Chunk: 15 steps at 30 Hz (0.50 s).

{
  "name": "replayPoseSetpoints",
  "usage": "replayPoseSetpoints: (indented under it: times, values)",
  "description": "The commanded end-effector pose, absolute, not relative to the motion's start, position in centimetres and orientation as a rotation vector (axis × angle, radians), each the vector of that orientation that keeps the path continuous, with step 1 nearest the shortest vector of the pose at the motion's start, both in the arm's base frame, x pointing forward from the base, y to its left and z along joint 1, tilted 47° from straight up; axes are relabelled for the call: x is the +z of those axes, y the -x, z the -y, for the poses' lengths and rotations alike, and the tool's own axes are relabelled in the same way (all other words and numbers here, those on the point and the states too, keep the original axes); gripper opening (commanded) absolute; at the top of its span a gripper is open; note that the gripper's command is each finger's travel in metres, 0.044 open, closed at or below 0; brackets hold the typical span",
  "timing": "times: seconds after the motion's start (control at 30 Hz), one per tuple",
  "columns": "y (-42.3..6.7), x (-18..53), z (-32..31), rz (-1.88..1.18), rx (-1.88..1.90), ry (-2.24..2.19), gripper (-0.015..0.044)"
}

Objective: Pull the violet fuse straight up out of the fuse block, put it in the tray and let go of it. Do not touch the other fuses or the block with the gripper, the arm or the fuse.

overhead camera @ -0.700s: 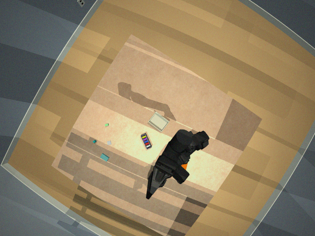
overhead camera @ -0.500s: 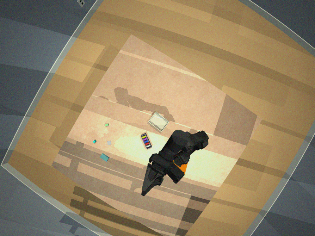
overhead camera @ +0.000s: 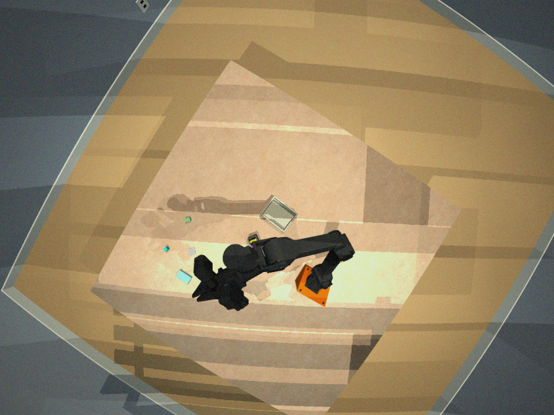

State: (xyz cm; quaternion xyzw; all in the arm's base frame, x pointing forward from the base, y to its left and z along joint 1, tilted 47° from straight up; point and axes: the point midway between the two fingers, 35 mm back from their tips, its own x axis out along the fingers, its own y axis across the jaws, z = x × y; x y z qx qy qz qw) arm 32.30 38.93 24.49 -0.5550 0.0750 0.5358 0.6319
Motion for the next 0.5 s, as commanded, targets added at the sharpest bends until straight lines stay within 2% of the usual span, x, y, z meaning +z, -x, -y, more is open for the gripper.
replayPoseSetpoints:
  times: [0.0, 0.23, 0.47]
  values:
    - [-34.3, 19.4, -34.5, -0.445, 1.114, 1.279, 0.0073]
    - [-35.6, 11.8, -25.7, -0.882, 0.874, 1.296, 0.0073]
    - [-34.1, 6.1, -15.4, -1.290, 0.563, 1.334, 0.0073]
